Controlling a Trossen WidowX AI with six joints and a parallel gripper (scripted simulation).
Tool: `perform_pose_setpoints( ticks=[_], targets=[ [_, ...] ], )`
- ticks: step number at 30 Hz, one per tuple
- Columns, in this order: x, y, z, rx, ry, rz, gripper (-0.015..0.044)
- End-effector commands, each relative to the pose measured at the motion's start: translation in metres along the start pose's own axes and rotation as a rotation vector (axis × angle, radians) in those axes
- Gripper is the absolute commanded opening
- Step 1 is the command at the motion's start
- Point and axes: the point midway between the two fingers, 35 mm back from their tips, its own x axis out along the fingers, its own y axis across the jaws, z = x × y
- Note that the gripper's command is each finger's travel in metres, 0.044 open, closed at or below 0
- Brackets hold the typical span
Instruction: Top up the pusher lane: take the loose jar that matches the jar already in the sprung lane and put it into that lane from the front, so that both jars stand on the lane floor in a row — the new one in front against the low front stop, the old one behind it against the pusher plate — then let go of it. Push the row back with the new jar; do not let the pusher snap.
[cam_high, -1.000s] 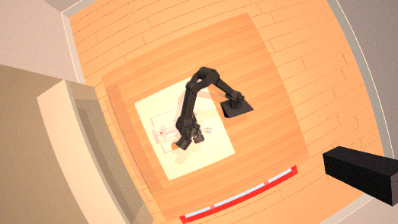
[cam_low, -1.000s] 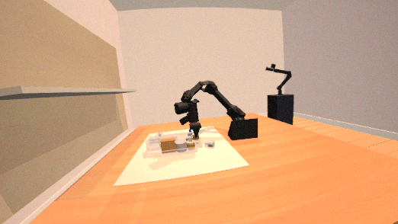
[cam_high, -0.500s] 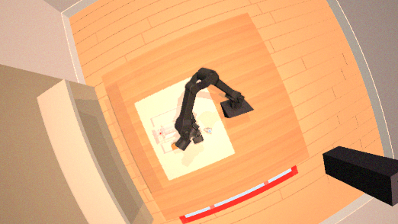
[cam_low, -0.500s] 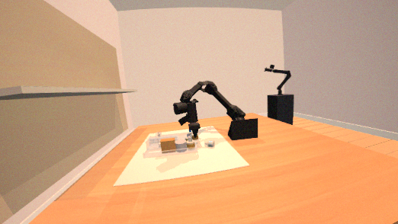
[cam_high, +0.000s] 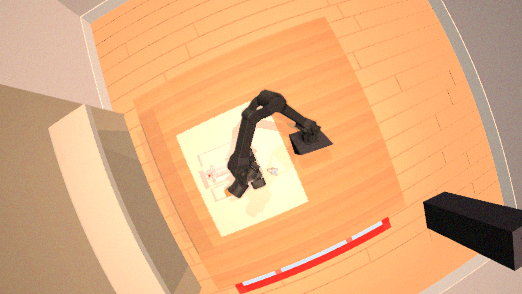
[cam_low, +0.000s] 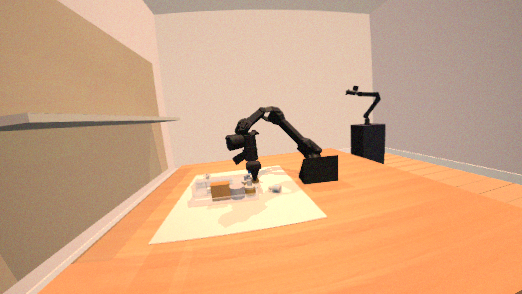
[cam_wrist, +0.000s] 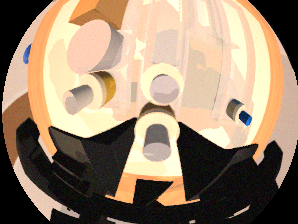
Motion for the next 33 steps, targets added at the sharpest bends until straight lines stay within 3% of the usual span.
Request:
perform_pose_setpoints(
  ticks=[1, 33],
  targets=[
    [-0.005, 0.0, 0.01, 0.012, -0.029, 0.003, 0.0],
    [-0.008, -0.002, 0.023, 0.013, -0.029, 0.002, 0.0]
  ],
)
